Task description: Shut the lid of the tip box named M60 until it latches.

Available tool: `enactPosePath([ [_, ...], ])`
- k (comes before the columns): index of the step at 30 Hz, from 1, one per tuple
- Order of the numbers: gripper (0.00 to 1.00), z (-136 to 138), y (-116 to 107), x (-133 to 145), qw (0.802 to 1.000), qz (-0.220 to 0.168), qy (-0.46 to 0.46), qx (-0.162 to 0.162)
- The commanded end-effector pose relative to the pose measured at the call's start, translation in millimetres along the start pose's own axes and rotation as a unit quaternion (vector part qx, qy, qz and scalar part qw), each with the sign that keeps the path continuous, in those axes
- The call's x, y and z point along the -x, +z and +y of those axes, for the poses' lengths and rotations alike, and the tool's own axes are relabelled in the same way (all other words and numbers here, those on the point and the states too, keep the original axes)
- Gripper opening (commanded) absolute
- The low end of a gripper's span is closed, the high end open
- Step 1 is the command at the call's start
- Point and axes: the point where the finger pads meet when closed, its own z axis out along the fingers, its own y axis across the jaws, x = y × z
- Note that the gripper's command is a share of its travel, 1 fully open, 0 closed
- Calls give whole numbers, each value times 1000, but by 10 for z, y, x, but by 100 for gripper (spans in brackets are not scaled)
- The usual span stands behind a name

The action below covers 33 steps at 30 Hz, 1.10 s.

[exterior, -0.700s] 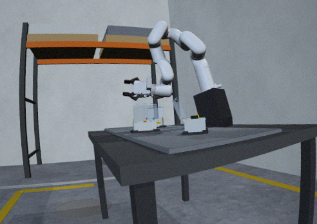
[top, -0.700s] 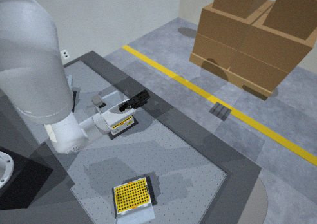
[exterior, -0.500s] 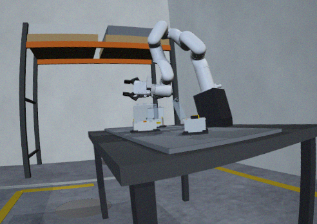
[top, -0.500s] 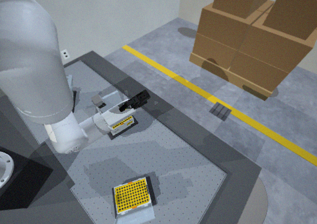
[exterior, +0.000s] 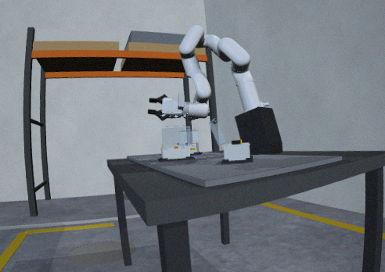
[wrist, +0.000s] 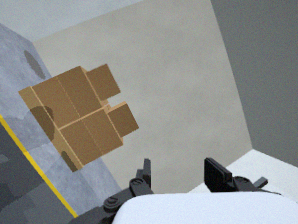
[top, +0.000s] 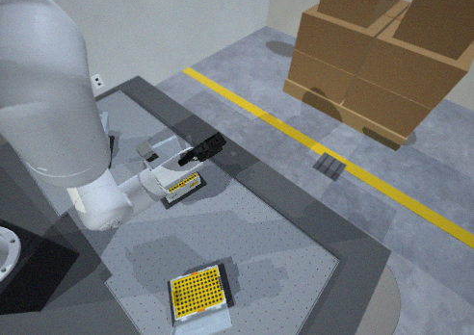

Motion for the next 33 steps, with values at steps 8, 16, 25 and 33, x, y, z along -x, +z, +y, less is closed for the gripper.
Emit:
enactPosePath([
  [8, 0, 41, 166, -470, 996, 83, -33, -4],
  [16, 0, 57, 208, -690, 990, 131, -55, -4],
  [25, 0, 85, 244, -1014, 981, 179, -78, -2],
  [33, 0, 109, 243, -1263, 969, 226, -104, 2],
])
